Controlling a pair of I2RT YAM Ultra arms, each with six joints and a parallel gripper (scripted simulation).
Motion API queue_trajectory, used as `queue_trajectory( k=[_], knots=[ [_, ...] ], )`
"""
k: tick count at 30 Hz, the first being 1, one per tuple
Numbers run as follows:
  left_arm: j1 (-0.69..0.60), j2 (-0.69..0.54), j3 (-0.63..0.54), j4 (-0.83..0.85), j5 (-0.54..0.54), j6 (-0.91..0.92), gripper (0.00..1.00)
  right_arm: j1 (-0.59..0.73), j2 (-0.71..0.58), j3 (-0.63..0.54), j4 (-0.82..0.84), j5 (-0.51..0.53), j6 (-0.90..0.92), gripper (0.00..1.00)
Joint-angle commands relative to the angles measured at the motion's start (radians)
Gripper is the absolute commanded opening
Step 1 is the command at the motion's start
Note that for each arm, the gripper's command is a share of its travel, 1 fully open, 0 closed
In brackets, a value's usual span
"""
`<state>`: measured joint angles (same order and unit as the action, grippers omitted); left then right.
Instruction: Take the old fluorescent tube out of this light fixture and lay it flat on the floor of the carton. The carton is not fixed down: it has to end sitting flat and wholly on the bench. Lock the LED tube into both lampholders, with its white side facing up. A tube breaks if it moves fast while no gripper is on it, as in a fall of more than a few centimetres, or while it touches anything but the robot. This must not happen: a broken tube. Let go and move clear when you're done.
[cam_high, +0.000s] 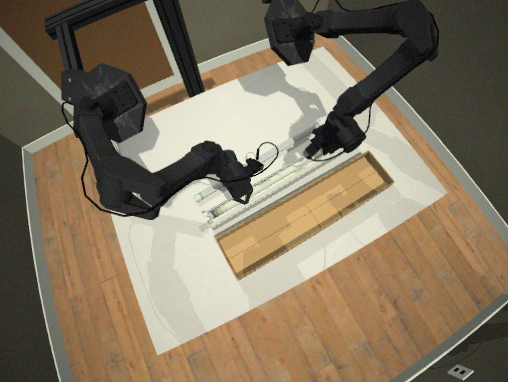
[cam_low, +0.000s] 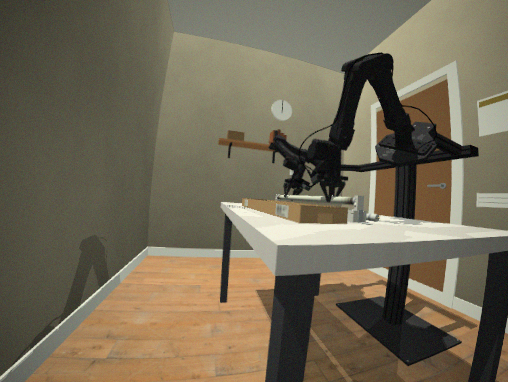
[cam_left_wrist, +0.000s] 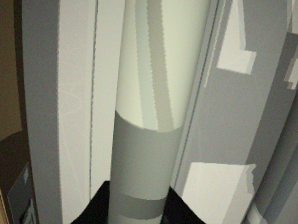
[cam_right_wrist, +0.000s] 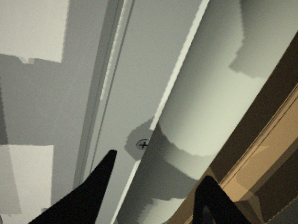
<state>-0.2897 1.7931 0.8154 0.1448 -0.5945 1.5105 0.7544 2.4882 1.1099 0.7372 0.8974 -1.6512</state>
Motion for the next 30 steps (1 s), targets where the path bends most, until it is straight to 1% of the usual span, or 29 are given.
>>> queue_trajectory(
  k=[1, 4, 5, 9, 23, 26, 28, 30],
  knots=[
    [-0.026, -0.025, 0.021, 0.012, 0.013, 0.007, 0.11, 0.027, 0.013, 0.016, -0.018, -0.016, -0.003, 0.49],
    [-0.026, -0.025, 0.021, 0.012, 0.013, 0.007, 0.11, 0.027, 0.013, 0.016, -0.018, -0.016, -0.003, 0.49],
    [-0.026, -0.025, 0.021, 0.012, 0.013, 0.007, 0.11, 0.027, 0.013, 0.016, -0.018, -0.016, -0.003, 0.11],
    [-0.026, -0.025, 0.021, 0.012, 0.013, 0.007, 0.11, 0.027, 0.013, -0.004, -0.018, -0.016, 0.004, 0.11],
    [-0.026, -0.025, 0.021, 0.012, 0.013, 0.007, 0.11, 0.027, 0.012, -0.004, -0.018, -0.016, 0.003, 0.11],
    [-0.026, -0.018, 0.024, -0.018, 0.013, -0.007, 0.11, 0.028, -0.016, 0.025, -0.033, -0.015, 0.011, 0.11],
    [-0.026, -0.011, 0.028, -0.030, 0.014, -0.010, 0.11, 0.027, -0.045, 0.020, -0.047, -0.015, 0.018, 0.11],
    [-0.025, 0.001, 0.031, -0.045, 0.014, -0.014, 0.11, 0.028, -0.026, 0.030, -0.068, -0.014, 0.027, 0.11]
  ],
)
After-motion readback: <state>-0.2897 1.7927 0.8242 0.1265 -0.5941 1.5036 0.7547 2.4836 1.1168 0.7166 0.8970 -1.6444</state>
